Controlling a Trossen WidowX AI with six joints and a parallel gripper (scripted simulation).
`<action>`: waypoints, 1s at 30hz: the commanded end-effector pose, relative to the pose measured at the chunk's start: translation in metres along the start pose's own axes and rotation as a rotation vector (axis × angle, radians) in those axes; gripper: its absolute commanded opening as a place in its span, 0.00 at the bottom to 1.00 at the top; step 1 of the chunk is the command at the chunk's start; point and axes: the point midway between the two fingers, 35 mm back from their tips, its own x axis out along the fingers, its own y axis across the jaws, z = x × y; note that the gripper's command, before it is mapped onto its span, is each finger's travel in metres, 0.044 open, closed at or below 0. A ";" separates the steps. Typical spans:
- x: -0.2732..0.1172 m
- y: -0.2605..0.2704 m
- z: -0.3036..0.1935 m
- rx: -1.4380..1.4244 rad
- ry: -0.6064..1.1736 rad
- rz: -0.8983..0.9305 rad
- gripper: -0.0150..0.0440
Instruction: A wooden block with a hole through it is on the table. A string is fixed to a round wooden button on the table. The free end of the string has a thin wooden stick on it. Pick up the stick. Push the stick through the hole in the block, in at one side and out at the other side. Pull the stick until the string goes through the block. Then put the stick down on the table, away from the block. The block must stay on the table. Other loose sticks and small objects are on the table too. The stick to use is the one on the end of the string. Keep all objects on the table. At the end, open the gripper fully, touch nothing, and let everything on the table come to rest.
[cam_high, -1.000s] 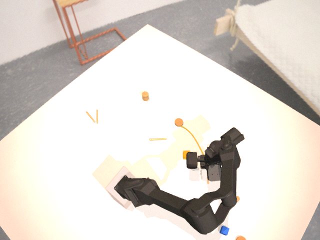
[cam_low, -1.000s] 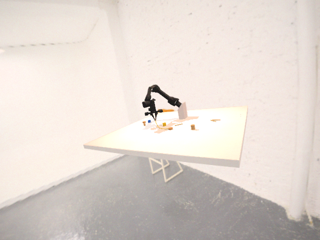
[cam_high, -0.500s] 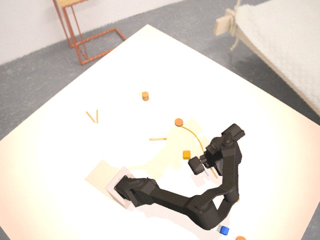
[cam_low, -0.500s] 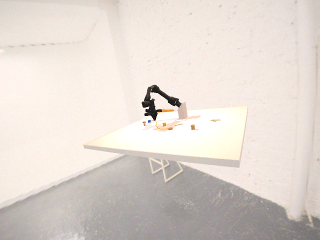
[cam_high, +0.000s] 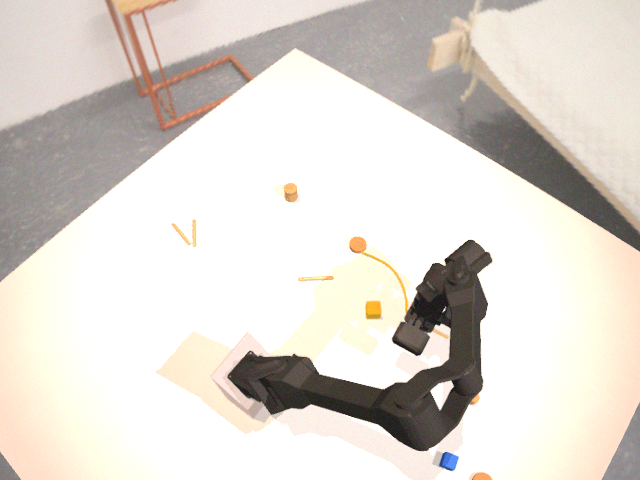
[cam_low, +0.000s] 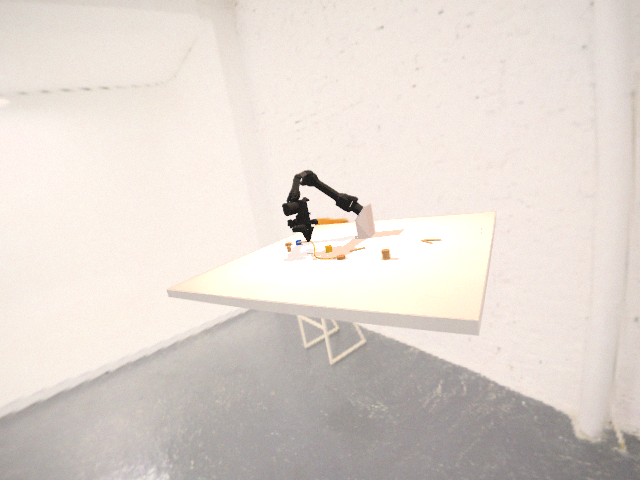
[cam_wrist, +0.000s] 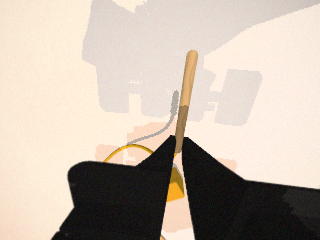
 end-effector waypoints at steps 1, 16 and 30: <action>0.000 0.005 -0.002 -0.133 0.003 0.000 0.25; 0.000 0.019 -0.003 -0.676 0.003 0.000 0.25; 0.000 0.032 -0.005 -1.183 0.003 0.000 0.25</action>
